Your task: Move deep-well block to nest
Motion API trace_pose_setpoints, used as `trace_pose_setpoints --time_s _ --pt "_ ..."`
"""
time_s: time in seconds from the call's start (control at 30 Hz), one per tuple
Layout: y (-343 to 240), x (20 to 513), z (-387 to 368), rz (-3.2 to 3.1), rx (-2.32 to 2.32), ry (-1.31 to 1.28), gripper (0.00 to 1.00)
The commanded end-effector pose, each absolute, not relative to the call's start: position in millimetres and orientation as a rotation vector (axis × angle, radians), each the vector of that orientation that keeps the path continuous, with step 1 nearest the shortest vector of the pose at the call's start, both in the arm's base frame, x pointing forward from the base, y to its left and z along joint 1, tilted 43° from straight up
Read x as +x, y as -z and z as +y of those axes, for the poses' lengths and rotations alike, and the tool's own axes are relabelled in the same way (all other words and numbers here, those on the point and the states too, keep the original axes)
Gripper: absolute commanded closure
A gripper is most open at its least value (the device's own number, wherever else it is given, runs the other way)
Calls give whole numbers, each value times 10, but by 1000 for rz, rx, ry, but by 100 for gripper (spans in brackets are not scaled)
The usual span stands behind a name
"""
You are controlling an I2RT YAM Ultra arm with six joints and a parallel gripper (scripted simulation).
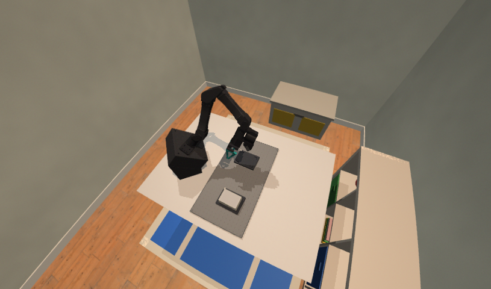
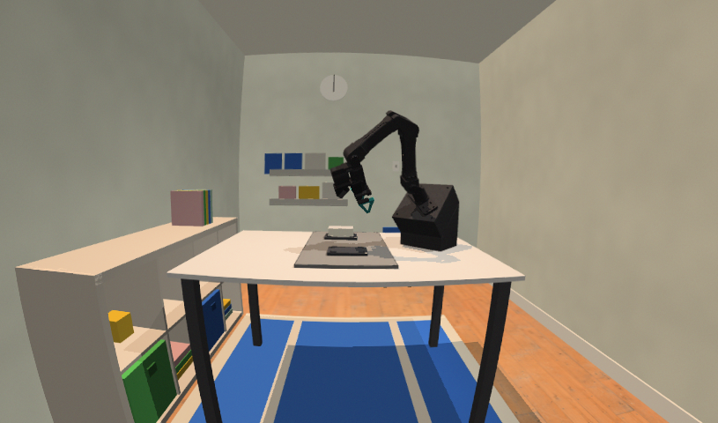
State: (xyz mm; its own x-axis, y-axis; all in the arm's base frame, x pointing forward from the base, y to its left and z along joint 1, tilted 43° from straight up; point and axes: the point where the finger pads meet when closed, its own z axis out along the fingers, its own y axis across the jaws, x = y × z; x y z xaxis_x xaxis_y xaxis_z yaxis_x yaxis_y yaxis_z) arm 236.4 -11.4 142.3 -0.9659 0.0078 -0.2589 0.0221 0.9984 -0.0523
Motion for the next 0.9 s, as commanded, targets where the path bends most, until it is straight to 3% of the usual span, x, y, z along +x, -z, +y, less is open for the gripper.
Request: trace_pose_setpoints --time_s 0.0,0.27,0.37,0.87 --pt "-1448 2187 -75 2910 19 54 0" --pt "-1458 1923 7 2965 2 1 0" --pt "-1433 2069 -20 2957 33 -143 0" --pt "-1325 2568 -169 2938 53 -228 0"
